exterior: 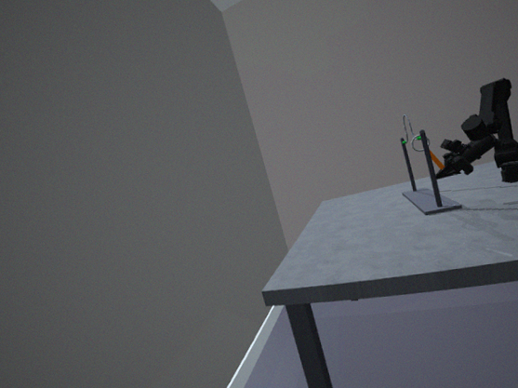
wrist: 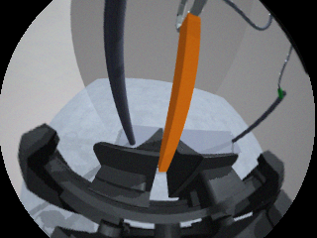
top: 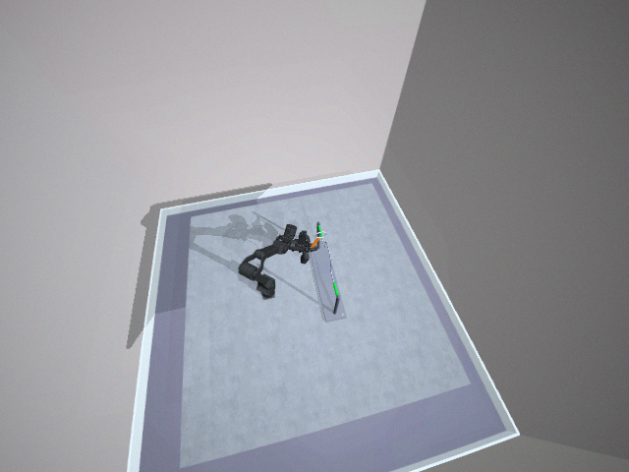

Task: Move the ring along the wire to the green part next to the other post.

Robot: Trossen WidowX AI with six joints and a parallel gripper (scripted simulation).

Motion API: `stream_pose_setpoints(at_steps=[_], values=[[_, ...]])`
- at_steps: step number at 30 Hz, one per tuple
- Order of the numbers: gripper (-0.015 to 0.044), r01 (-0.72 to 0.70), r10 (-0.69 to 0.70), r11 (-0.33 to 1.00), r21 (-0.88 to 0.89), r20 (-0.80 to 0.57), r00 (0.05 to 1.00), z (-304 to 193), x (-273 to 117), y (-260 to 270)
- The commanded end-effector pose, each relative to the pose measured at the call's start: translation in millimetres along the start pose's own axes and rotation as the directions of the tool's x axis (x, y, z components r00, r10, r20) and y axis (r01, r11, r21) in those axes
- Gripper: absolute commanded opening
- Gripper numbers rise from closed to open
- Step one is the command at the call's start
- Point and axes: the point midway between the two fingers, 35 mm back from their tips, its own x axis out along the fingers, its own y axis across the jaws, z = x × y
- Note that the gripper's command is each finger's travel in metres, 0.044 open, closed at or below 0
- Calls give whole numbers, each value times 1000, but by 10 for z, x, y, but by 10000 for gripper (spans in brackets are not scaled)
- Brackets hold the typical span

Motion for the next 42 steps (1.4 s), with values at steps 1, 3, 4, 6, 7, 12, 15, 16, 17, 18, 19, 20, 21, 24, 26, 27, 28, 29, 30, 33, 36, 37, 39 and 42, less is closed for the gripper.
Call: stream_pose_setpoints(at_steps=[1, 3, 4, 6, 7, 12, 15, 16, 17, 18, 19, 20, 21, 24, 26, 27, 28, 29, 30, 33, 36, 37, 39, 42], values=[[-150, 5, -5, 1000, 1, 1, 1000, -14, 2, -12], [-150, 5, -5, 1000, 1, 1, 1000, -14, 2, -12], [-150, 5, -5, 1000, 1, 1, 1000, -14, 2, -12], [-150, 5, -5, 1000, 1, 1, 1000, -14, 2, -12], [-150, 5, -5, 1000, 1, 1, 1000, -14, 2, -12], [-97, 0, 0, 1000, 0, 0, 1000, -2, 0, -1], [-19, 0, 0, 1000, 0, 0, 1000, -2, 0, -1], [7, 0, 0, 1000, 0, 0, 1000, -2, 0, -1], [34, 0, 0, 1000, 0, 0, 1000, -2, 0, -1], [60, 0, 0, 1000, 0, 0, 1000, -2, 0, -1], [86, 0, 0, 1000, 0, 0, 1000, -2, 0, -1], [113, 0, 0, 1000, 0, 0, 1000, -2, 0, -1], [139, 0, 0, 1000, 0, 0, 1000, -3, -6, 0], [160, 1, -1, 1000, 1, -3, 1000, -9, -65, 6], [160, 2, -2, 1000, 2, -6, 1000, -14, -130, 11], [160, 3, -3, 1000, 2, -7, 1000, -17, -167, 13], [160, 3, -3, 1000, 2, -8, 1000, -19, -206, 14], [160, 4, -4, 1000, 2, -8, 1000, -21, -245, 14], [160, 4, -4, 1000, 2, -8, 1000, -22, -285, 13], [160, 5, -5, 1000, 2, -6, 1000, -22, -403, 4], [160, 5, -5, 1000, 1, -3, 1000, -19, -492, -7], [160, 5, -5, 1000, 1, -3, 1000, -19, -498, -8], [160, 5, -5, 1000, 1, -3, 1000, -19, -498, -8], [160, 5, -5, 1000, 1, -3, 1000, -19, -498, -8]])
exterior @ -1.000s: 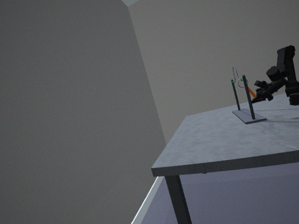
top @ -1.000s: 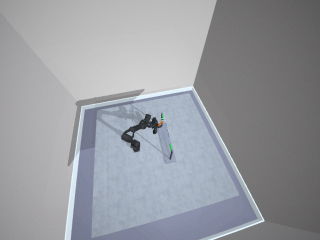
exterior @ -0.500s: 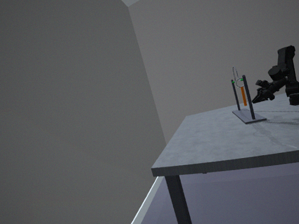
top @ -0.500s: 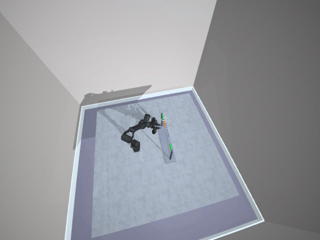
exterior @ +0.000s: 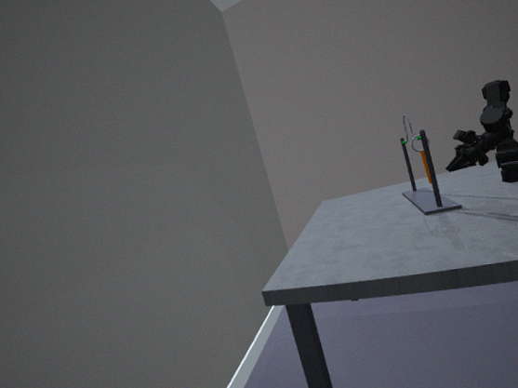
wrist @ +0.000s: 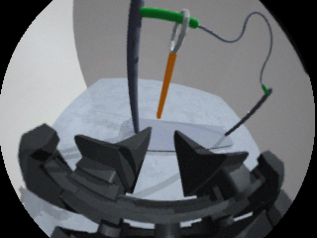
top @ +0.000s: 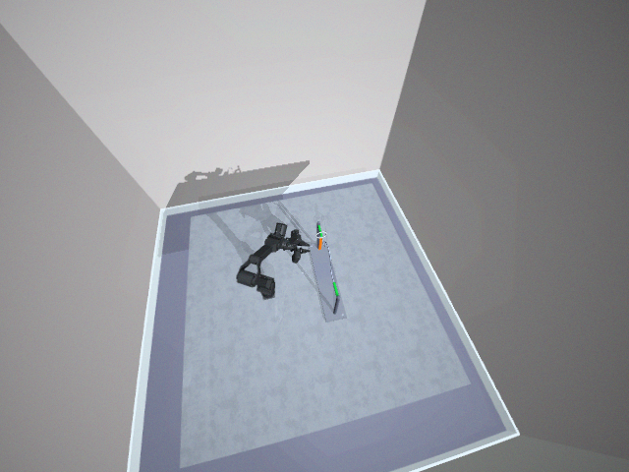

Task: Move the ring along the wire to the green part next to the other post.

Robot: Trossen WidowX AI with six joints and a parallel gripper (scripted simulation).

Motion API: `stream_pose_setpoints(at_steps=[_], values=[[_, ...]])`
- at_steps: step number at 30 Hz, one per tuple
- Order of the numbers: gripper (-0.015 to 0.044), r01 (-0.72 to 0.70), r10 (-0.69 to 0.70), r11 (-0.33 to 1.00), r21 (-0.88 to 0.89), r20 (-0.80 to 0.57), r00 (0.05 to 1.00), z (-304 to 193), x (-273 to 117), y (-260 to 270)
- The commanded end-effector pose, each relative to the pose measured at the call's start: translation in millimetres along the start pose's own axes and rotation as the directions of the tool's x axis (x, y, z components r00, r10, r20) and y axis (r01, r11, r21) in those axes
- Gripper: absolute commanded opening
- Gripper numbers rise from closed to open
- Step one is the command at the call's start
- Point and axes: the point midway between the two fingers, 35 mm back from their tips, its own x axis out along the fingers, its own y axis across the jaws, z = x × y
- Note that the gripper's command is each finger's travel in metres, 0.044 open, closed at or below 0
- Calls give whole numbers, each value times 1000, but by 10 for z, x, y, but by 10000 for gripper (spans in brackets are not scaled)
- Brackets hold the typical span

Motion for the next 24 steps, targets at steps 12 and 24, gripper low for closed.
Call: stream_pose_setpoints(at_steps=[12, 24], values=[[160, 1, -1, 1000, 5, 5, 1000, 18, -21, 2], [344, -4, 4, 1000, 1, 8, 1000, 26, -482, -11]])
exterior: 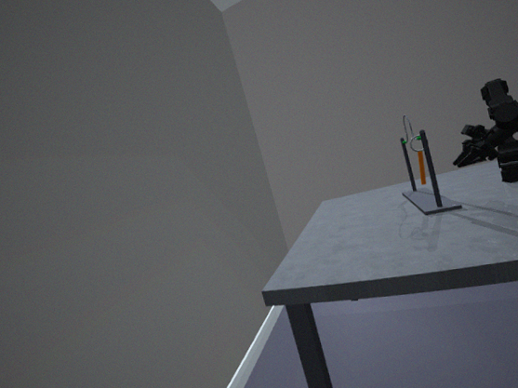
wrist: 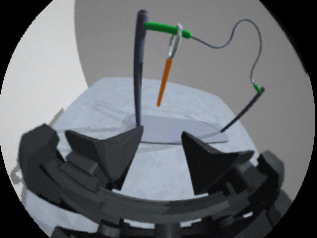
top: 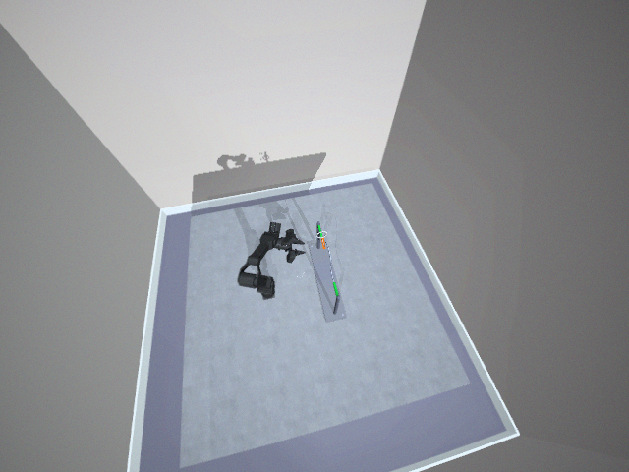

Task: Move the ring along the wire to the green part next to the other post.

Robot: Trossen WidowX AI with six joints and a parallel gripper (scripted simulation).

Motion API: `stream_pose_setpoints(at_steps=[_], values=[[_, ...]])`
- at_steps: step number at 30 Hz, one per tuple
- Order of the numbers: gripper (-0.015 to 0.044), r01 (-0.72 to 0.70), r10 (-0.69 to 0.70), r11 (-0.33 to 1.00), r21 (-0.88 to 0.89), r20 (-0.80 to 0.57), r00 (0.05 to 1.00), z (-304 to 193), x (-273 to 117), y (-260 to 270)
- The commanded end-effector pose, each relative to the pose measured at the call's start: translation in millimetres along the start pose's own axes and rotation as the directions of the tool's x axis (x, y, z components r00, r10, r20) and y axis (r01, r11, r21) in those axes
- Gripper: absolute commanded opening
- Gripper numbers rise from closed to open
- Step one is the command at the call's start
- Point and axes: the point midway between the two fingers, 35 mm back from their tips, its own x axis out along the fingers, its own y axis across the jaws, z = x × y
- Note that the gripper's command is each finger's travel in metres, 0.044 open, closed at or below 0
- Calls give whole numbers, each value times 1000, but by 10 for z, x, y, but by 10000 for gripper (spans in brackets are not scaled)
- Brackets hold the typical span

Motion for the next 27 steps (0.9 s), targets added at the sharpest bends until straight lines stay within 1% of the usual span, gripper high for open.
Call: stream_pose_setpoints(at_steps=[1, 4, 27], values=[[370, -9, 9, 1000, 8, 17, 1000, 56, -193, -4], [440, -9, 9, 1000, 8, 17, 1000, 56, -193, -4], [440, -9, 9, 1000, 8, 17, 1000, 56, -193, -4]])
